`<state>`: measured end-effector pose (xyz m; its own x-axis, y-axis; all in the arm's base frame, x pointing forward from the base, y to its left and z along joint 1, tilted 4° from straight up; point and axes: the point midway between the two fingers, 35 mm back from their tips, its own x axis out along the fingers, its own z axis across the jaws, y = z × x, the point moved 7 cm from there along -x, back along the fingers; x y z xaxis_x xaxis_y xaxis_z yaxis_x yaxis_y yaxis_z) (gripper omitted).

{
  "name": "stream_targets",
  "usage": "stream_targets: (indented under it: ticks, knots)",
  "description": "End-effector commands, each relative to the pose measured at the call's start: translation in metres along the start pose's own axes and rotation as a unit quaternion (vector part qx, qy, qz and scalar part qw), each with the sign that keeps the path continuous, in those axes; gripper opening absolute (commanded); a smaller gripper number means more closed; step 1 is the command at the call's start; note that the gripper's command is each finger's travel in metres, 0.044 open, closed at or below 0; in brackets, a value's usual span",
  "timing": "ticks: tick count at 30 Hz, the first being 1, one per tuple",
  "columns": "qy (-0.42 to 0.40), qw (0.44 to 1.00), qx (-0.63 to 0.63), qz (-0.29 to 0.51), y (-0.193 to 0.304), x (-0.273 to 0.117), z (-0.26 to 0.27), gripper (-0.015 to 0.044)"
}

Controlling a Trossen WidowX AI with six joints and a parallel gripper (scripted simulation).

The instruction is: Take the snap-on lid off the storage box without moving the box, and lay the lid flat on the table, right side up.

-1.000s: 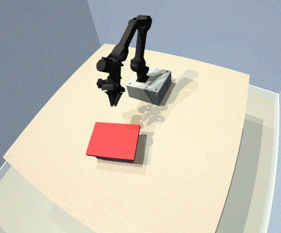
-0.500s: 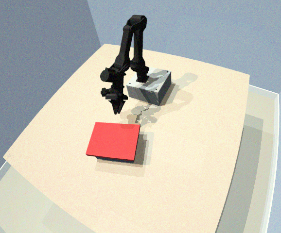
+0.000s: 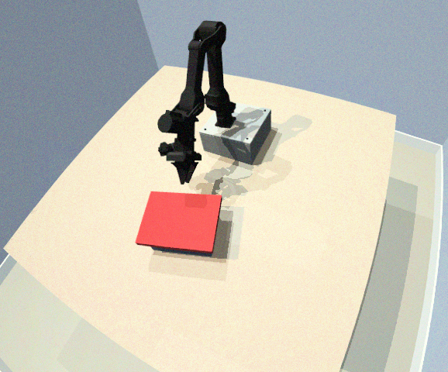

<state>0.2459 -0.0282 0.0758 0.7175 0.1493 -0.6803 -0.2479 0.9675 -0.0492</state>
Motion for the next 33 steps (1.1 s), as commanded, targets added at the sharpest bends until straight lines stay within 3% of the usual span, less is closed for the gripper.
stream_targets:
  ticks: [1,33]
  knots:
    - [-0.004,1.0,0.001,-0.003,-0.002,0.006,0.004,0.0235]
    - [-0.006,1.0,0.001,-0.003,0.0,0.053,0.001,0.0235]
